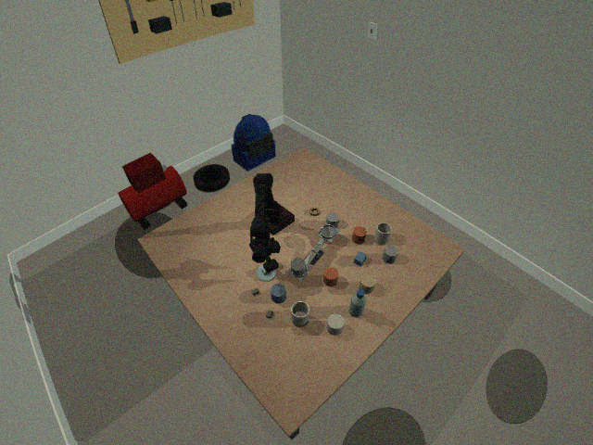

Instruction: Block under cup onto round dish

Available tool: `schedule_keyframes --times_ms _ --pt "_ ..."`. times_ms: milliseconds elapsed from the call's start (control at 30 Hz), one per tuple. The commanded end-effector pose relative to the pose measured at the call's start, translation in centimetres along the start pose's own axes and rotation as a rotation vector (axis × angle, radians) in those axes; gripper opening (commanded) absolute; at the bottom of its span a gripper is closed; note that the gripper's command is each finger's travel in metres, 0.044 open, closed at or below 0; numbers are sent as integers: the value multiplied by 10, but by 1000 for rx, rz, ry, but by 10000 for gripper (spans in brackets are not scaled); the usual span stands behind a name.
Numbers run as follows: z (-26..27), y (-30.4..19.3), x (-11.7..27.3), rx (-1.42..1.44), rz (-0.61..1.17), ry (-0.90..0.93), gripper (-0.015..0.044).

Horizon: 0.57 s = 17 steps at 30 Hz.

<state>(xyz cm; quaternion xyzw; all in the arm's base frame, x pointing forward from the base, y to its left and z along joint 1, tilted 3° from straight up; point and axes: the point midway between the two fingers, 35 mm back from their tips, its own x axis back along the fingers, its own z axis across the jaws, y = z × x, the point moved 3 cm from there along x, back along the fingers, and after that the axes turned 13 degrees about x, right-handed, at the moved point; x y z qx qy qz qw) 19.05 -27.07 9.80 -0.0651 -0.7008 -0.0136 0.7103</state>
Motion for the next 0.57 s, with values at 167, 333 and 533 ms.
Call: schedule_keyframes --times_ms 167,333,533 --pt "2 2 52 0 3 -3 440" --pt "3 3 55 0 3 -4 440" --pt "3 3 55 0 3 -4 440"
